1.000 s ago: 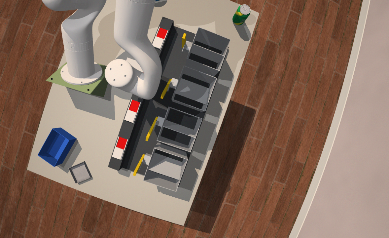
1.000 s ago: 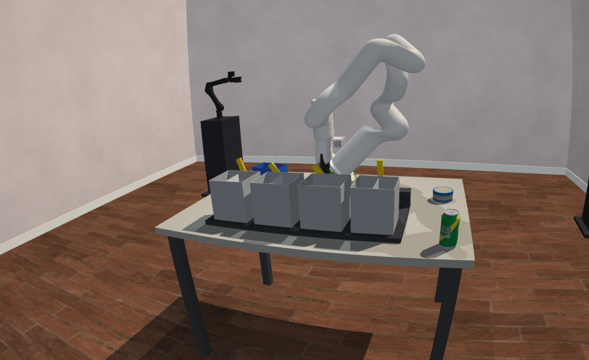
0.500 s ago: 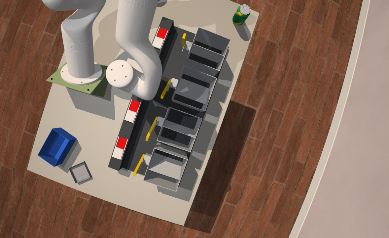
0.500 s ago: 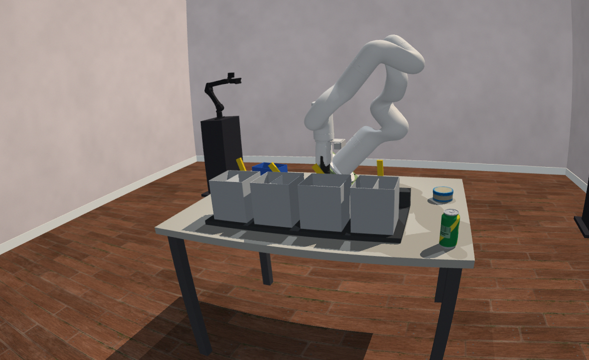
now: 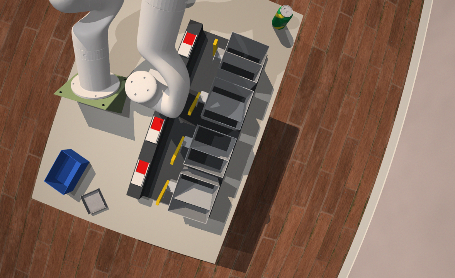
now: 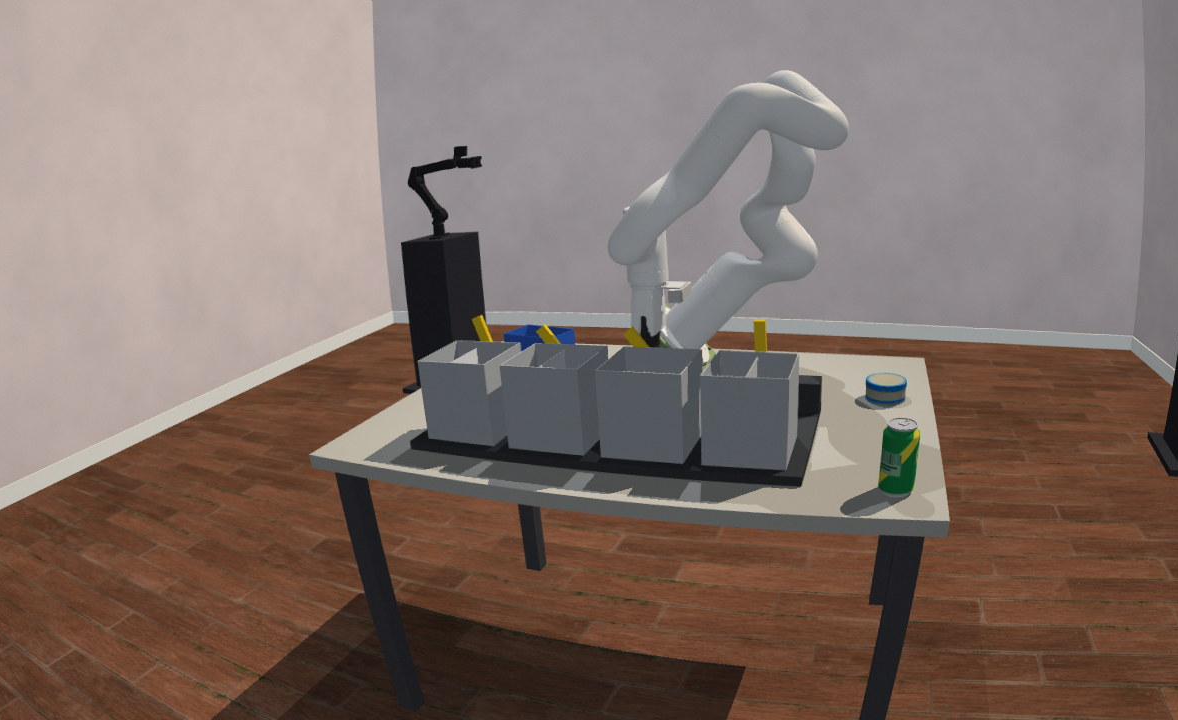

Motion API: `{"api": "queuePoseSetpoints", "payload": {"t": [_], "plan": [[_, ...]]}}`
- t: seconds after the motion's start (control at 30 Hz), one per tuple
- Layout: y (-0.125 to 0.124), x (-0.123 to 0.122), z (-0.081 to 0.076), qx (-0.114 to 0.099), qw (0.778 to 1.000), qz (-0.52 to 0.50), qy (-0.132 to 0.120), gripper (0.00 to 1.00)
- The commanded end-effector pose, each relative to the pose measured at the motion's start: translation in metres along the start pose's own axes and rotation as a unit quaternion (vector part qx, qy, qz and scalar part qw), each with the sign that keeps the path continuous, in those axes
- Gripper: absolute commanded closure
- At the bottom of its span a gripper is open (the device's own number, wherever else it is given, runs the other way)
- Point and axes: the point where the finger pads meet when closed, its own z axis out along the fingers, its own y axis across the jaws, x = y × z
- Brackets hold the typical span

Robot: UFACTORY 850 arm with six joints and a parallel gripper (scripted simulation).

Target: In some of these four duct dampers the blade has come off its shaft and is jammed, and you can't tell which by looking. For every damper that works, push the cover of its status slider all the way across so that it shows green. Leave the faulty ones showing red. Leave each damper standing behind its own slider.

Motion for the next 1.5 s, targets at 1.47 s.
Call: {"api": "queuePoseSetpoints", "payload": {"t": [1.47], "plan": [[0.0007,-0.0003,0.0109,-0.001,1.0,0.0,0.0,1.0]]}}
